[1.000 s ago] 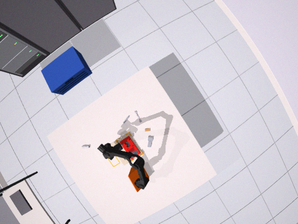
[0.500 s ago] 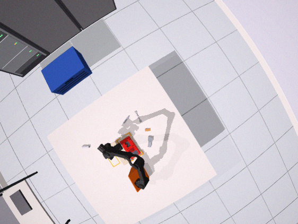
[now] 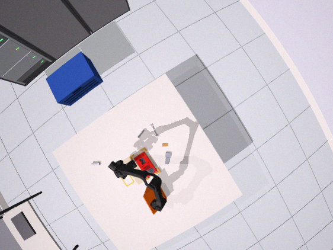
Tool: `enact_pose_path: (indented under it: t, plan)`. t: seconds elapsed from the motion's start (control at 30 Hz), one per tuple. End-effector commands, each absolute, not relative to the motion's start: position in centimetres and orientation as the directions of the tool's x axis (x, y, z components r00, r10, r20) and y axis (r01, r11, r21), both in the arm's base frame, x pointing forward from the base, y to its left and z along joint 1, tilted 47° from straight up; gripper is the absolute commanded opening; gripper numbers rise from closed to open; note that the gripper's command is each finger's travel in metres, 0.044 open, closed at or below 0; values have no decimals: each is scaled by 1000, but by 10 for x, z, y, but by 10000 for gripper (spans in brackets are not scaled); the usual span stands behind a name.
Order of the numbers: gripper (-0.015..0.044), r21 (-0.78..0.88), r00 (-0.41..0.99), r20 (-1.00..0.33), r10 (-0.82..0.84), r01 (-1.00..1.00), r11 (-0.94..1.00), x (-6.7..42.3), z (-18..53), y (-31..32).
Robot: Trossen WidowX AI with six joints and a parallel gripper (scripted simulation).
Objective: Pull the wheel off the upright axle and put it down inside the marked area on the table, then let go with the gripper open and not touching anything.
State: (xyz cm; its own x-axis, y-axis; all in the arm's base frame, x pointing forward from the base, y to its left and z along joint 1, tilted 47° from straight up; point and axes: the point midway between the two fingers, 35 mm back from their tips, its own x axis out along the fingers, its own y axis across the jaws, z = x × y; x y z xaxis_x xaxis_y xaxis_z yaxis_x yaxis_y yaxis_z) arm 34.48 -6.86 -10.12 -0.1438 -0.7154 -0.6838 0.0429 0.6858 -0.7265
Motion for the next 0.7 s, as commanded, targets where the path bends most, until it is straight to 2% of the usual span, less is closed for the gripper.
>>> enact_pose_path:
  t: [0.0,0.67]
  plan:
    - [0,-724,-136,-687,-714,48,688,347,-97,-65]
    - [0,-725,-134,-687,-714,46,688,348,-92,-60]
